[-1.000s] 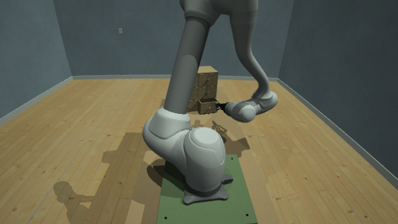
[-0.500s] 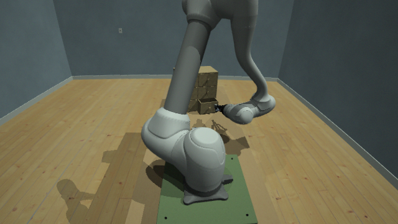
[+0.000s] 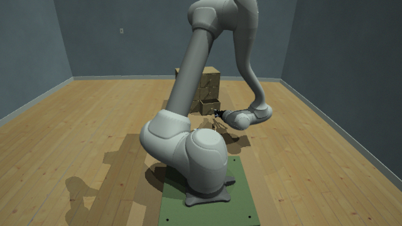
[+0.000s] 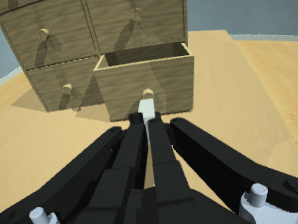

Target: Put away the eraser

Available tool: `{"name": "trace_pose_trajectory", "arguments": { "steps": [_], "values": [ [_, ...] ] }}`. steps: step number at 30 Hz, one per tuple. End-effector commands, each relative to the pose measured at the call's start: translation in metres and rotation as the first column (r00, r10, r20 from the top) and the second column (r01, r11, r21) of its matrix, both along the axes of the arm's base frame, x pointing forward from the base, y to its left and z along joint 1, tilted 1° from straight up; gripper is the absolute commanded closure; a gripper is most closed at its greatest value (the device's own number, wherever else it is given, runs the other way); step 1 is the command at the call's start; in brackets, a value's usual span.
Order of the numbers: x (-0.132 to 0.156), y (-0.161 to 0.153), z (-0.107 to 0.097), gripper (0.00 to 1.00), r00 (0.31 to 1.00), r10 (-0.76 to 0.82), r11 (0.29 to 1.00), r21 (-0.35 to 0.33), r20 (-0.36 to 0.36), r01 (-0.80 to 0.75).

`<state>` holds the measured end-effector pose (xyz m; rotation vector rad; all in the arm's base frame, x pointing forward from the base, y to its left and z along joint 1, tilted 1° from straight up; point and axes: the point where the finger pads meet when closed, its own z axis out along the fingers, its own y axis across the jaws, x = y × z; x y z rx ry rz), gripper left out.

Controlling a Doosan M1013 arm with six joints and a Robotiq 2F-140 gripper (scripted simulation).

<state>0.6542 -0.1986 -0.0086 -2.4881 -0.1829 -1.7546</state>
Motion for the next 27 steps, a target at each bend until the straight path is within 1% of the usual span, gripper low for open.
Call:
{"name": "trace_pose_trajectory", "arguments": {
  "steps": [1, 6, 27],
  "values": [
    [0.0094, 0.0012, -0.0123, 1.0, 1.0, 0.0, 1.0, 0.0, 0.001, 0.0],
    [0.0118, 0.0016, -0.0159, 1.0, 1.0, 0.0, 1.0, 0.0, 0.001, 0.0],
    [0.0118, 0.0016, -0.0159, 1.0, 1.0, 0.0, 1.0, 0.0, 0.001, 0.0]
  ]
}}
